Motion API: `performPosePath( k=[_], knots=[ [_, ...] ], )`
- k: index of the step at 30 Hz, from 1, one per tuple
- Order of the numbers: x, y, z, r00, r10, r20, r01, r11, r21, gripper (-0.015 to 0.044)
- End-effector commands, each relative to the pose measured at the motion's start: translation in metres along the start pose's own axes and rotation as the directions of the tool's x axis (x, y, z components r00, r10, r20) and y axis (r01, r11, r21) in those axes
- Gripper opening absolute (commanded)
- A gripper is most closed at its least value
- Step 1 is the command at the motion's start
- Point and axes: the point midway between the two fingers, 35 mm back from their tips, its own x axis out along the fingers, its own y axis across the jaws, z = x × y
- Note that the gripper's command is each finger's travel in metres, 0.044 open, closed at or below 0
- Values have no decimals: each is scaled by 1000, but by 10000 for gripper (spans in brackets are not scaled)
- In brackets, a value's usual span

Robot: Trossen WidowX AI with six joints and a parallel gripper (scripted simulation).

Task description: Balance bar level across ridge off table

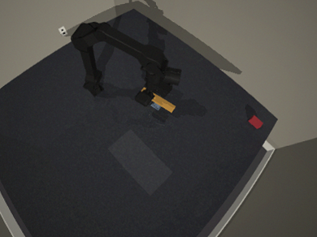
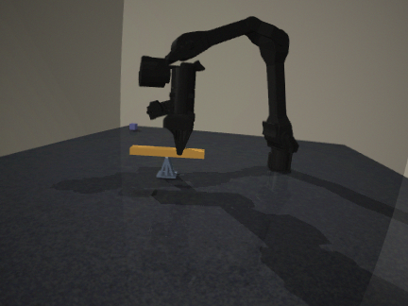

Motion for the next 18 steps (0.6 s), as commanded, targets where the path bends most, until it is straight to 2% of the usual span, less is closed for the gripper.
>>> performPosePath(
  k=[1, 17, 18],
  knots=[
    [0, 0, 0, 1000, 0, 0, 0, 1000, 0, 0],
    [0, 0, 0, 1000, 0, 0, 0, 1000, 0, 0],
    [0, 0, 0, 1000, 0, 0, 0, 1000, 0, 26]
  ],
)
